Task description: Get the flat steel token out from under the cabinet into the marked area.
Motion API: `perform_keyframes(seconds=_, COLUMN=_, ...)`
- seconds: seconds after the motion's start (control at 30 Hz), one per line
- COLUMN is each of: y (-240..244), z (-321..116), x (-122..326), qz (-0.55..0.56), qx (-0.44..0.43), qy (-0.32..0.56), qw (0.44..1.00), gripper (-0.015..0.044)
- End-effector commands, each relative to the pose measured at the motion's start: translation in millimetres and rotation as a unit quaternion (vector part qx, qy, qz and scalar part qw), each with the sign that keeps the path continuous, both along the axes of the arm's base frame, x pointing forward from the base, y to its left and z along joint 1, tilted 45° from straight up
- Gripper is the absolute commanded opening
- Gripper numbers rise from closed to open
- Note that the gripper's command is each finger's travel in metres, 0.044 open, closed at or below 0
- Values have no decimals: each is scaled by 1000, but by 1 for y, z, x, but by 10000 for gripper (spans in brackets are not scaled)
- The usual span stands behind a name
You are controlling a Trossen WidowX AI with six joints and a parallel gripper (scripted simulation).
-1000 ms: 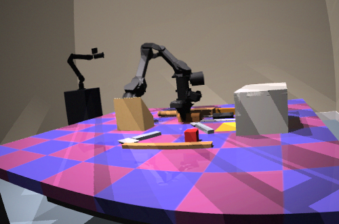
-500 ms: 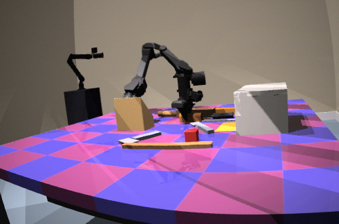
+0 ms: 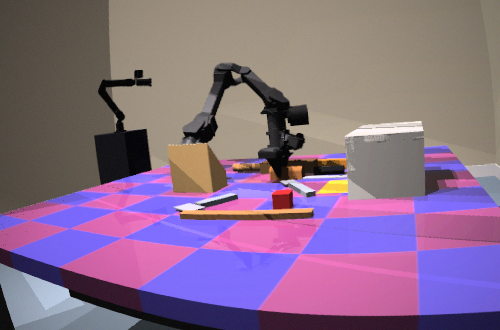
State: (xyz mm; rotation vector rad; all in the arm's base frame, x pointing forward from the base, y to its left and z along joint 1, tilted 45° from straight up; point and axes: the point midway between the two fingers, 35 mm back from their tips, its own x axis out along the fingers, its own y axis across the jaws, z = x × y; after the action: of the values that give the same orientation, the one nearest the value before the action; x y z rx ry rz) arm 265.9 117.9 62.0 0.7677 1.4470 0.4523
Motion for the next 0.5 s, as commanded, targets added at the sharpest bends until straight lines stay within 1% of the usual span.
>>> perform_keyframes(seconds=0.0, y=-1, z=0, x=6, qz=1, qx=1, qy=-1, qw=1000, gripper=0)
perform_keyframes(seconds=0.47, y=-4, z=0, x=23, qz=1, qx=1, qy=-2, qw=1000, gripper=0)
